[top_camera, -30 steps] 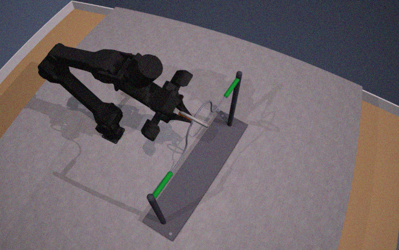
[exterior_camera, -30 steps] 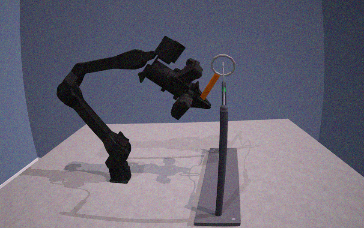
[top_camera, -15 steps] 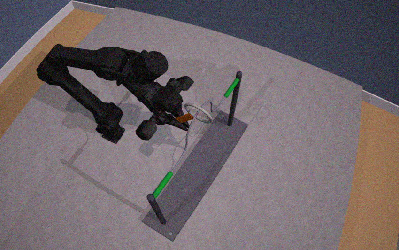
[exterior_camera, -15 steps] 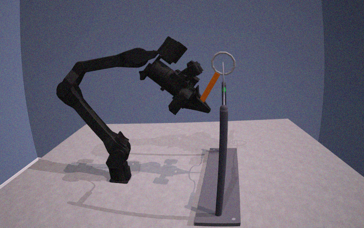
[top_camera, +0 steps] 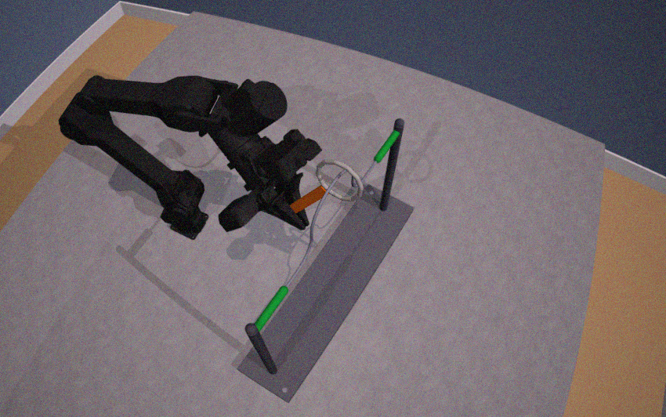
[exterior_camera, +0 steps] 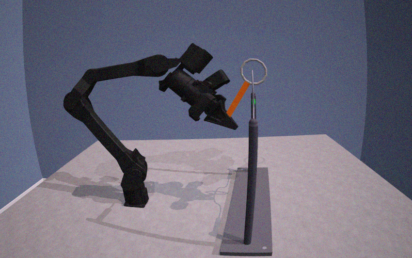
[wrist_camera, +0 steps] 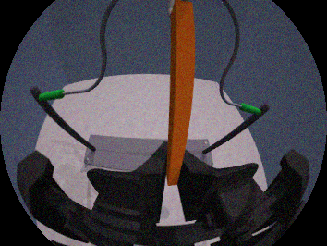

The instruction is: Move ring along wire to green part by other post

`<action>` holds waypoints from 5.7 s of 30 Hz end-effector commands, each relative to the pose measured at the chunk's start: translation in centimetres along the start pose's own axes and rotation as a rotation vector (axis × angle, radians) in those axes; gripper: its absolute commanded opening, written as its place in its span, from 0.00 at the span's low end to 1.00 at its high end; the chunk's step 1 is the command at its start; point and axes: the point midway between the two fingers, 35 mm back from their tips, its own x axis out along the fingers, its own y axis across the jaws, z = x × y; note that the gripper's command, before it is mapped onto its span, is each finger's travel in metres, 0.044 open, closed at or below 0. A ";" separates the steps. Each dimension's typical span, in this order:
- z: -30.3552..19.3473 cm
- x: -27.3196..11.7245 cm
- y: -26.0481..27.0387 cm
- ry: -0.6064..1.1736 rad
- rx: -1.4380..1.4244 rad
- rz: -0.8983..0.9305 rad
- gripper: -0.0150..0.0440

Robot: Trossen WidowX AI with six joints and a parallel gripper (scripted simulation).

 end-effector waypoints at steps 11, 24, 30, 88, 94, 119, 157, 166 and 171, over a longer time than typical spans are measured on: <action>0.1 0.0 -1.7 -0.031 -0.202 -0.180 0.00; 0.6 -0.3 -3.2 -0.060 -0.390 -0.341 0.00; 0.9 -0.5 -3.8 -0.073 -0.479 -0.415 0.00; 1.1 -0.7 -5.7 -0.126 -0.949 -0.775 0.00; -0.1 0.7 -5.0 -0.142 -0.868 -0.698 0.00; -5.1 5.4 1.4 -0.171 -0.403 -0.329 0.00; -6.7 5.9 12.5 -0.140 0.102 0.023 0.00; -6.7 5.7 13.7 -0.144 0.116 0.030 0.00; -6.6 5.7 14.2 -0.146 0.118 0.030 0.00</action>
